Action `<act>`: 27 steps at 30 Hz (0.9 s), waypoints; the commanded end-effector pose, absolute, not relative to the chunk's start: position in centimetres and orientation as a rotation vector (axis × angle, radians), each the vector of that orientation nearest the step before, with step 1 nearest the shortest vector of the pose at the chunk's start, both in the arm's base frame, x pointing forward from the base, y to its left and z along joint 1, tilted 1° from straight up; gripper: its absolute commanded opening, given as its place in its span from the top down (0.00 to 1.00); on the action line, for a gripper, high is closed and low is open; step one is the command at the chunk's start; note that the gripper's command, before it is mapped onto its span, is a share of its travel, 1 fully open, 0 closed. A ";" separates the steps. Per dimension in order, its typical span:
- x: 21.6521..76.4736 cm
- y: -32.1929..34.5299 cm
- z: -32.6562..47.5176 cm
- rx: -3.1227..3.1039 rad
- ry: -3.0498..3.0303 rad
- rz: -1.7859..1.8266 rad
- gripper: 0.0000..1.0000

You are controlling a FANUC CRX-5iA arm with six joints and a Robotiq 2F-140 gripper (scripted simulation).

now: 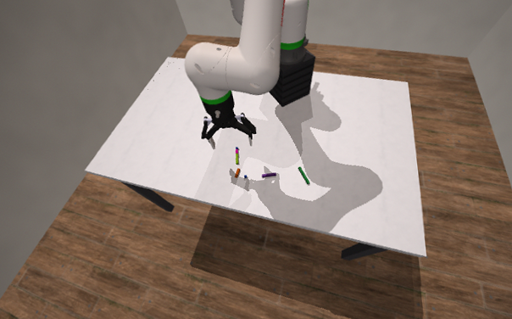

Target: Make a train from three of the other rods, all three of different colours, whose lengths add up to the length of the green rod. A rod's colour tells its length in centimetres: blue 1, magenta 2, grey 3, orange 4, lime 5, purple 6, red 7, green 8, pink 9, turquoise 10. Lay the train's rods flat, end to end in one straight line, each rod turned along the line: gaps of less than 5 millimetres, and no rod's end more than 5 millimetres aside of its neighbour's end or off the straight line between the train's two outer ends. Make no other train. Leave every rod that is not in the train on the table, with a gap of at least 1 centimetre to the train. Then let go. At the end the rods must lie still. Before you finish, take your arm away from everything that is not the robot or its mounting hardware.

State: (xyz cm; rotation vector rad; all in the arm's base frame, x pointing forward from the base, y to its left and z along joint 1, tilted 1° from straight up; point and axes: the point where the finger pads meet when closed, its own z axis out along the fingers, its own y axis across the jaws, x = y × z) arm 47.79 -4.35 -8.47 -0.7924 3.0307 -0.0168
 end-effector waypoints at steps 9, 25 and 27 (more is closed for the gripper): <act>47.8 -4.3 -7.3 -0.792 3.030 -0.017 0.00; 47.7 -4.3 -1.6 -0.792 3.030 -0.017 0.00; 47.7 -4.3 -1.2 -0.792 3.030 -0.017 0.00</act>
